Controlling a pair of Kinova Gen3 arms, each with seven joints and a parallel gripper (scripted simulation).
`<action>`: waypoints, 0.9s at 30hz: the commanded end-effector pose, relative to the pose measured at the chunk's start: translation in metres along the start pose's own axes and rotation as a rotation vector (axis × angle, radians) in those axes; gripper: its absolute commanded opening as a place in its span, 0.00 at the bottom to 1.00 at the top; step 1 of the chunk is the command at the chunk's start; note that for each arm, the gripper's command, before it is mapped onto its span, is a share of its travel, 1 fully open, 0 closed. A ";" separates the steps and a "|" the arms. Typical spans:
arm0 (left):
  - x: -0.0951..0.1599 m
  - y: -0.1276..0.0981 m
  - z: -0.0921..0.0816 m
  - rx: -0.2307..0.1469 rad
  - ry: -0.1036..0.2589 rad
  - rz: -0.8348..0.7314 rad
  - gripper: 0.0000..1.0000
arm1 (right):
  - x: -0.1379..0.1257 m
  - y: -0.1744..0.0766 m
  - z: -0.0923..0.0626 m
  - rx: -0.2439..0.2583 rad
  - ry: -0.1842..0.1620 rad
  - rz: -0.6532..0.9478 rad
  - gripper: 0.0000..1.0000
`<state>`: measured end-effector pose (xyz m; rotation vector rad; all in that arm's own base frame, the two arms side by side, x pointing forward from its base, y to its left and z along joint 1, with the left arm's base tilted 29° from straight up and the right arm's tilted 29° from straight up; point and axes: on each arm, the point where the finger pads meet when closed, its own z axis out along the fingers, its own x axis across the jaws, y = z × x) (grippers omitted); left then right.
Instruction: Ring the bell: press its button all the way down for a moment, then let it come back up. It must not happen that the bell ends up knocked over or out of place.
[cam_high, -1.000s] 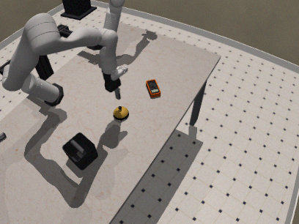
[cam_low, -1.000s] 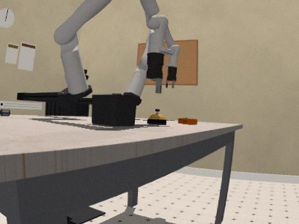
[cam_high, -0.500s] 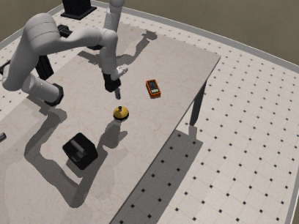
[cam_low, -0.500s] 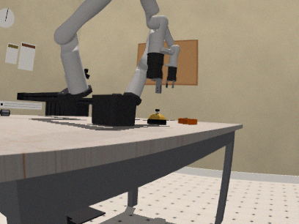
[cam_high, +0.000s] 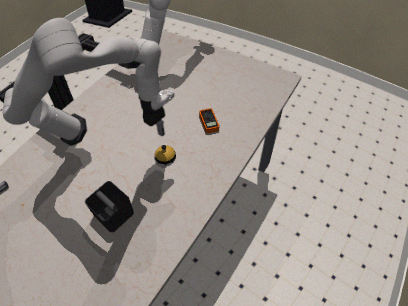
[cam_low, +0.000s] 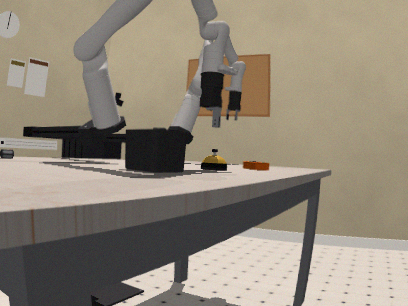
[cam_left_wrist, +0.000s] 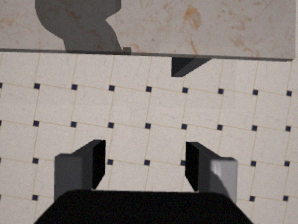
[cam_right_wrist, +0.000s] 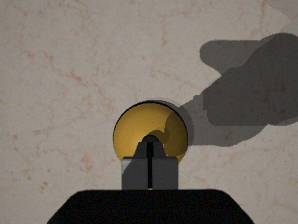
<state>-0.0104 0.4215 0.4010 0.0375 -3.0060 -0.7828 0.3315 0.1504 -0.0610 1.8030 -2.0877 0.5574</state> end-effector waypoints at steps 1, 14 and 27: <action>0.000 0.000 -0.001 -0.002 -0.001 0.000 1.00 | -0.001 0.000 -0.001 0.001 -0.002 0.000 0.17; 0.000 0.000 -0.001 -0.002 -0.001 0.000 1.00 | -0.001 0.000 0.000 0.001 -0.002 0.000 0.17; 0.000 0.000 -0.001 -0.002 -0.001 0.000 1.00 | -0.001 0.000 0.008 0.001 -0.002 0.000 0.17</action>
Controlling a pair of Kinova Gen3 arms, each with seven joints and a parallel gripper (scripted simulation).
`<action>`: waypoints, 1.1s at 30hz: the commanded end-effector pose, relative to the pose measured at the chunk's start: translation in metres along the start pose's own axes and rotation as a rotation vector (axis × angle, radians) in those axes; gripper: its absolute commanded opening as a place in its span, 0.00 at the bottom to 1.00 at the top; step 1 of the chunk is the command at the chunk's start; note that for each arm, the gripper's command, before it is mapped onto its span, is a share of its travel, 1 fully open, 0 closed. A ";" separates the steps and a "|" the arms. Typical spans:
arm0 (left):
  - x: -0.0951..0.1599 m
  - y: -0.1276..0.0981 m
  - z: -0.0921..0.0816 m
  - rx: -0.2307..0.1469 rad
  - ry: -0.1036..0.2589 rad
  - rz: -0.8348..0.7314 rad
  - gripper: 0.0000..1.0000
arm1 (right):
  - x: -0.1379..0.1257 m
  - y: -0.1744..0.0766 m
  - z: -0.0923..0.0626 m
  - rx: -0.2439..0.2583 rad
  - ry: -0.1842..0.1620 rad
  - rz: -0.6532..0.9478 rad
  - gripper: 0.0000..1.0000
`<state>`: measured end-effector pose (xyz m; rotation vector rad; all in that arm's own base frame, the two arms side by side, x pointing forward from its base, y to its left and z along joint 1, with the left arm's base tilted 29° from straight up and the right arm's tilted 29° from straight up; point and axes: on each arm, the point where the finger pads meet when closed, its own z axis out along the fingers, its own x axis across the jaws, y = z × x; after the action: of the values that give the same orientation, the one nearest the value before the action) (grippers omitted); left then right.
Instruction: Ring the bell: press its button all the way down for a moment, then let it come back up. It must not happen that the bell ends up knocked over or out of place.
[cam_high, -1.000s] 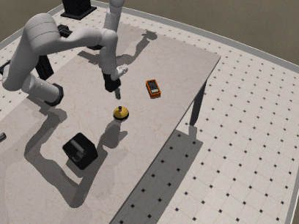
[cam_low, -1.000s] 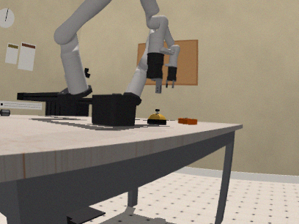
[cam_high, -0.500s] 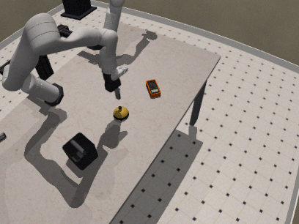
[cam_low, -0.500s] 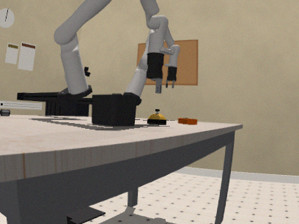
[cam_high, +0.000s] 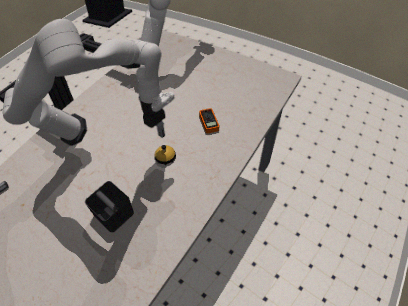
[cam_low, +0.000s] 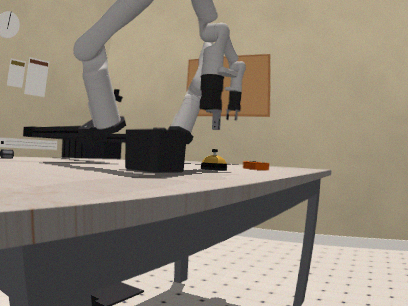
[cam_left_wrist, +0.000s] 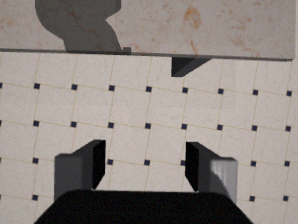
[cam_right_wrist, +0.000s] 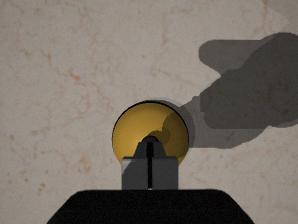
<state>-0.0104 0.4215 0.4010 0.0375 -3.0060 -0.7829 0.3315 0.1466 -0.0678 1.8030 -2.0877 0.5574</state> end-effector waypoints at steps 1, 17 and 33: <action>0.000 0.000 -0.001 -0.002 -0.001 0.000 1.00 | -0.001 0.000 0.002 0.001 -0.002 0.000 0.17; 0.000 0.000 -0.001 -0.002 -0.001 0.000 1.00 | -0.001 0.000 0.027 0.001 -0.001 0.000 0.17; 0.000 0.000 -0.001 -0.002 -0.001 0.000 1.00 | -0.001 0.000 0.048 0.001 -0.001 0.000 0.17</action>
<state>-0.0104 0.4215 0.4010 0.0375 -3.0060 -0.7829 0.3318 0.1231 -0.1096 1.8030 -2.0877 0.5574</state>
